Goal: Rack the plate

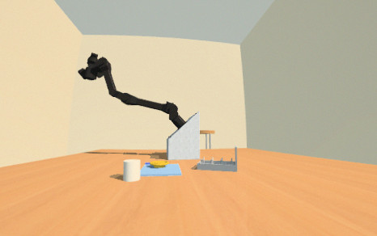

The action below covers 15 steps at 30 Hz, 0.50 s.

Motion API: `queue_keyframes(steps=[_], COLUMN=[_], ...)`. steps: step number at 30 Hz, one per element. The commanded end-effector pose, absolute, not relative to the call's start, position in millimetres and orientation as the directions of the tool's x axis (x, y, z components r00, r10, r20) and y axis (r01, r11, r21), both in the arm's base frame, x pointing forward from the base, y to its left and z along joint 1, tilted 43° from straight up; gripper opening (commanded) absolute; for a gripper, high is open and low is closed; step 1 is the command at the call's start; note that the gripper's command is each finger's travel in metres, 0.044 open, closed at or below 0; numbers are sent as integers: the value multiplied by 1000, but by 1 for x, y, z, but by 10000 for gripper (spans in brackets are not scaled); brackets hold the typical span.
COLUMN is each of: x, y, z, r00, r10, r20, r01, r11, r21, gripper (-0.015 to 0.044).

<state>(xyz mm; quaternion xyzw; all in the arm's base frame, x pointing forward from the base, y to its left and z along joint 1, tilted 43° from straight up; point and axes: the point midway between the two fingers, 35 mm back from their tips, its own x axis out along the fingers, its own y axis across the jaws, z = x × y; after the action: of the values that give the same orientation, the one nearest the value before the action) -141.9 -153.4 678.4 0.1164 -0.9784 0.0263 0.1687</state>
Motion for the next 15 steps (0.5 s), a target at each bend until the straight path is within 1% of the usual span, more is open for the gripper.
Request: queue_keyframes(steps=[1,15], x=[-142,-125], y=[-129,-12], z=[689,722], r00=[-902,-805], r10=[-185,46], r20=[390,592], r01=[-241,-243], r11=[965,884], r21=[-99,-399], gripper=[400,400])
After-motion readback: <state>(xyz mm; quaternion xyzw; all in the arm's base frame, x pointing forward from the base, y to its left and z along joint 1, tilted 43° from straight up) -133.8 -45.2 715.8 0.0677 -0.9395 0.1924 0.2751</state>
